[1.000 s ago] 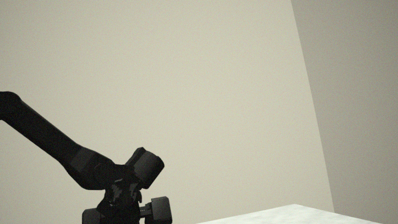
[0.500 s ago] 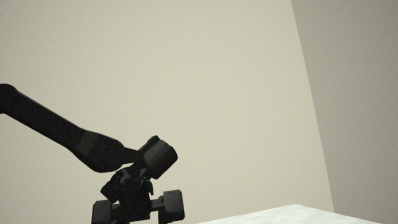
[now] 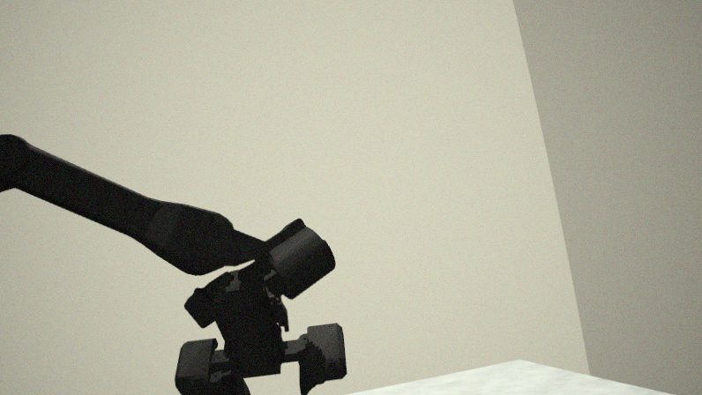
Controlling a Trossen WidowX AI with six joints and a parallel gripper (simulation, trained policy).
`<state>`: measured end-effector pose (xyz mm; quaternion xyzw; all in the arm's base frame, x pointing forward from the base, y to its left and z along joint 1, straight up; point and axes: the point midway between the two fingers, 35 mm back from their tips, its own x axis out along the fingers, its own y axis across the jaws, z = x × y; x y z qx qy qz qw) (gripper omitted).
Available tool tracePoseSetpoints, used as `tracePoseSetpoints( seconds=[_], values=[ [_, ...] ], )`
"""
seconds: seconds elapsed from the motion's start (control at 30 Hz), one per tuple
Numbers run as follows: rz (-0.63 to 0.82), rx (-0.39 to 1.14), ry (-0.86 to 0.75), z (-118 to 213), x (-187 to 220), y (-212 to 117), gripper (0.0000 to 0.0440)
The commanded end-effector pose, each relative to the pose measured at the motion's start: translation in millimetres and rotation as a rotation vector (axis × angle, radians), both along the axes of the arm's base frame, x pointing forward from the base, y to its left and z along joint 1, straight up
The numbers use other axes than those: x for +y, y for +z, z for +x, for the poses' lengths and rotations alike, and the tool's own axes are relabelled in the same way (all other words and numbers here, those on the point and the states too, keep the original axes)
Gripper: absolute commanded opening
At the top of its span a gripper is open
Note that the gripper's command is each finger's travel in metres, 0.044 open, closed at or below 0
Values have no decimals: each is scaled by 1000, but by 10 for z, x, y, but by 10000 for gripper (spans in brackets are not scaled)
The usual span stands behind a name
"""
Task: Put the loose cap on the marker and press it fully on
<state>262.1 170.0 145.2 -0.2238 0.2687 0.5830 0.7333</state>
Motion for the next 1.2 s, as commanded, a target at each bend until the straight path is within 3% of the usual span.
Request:
tracePoseSetpoints(
  seconds=[0.0, 1.17],
  values=[
    [-29, 2, -19, 56, -89, 22, 324],
    [-294, 106, -159, 438, -963, 94, 326]
  ],
)
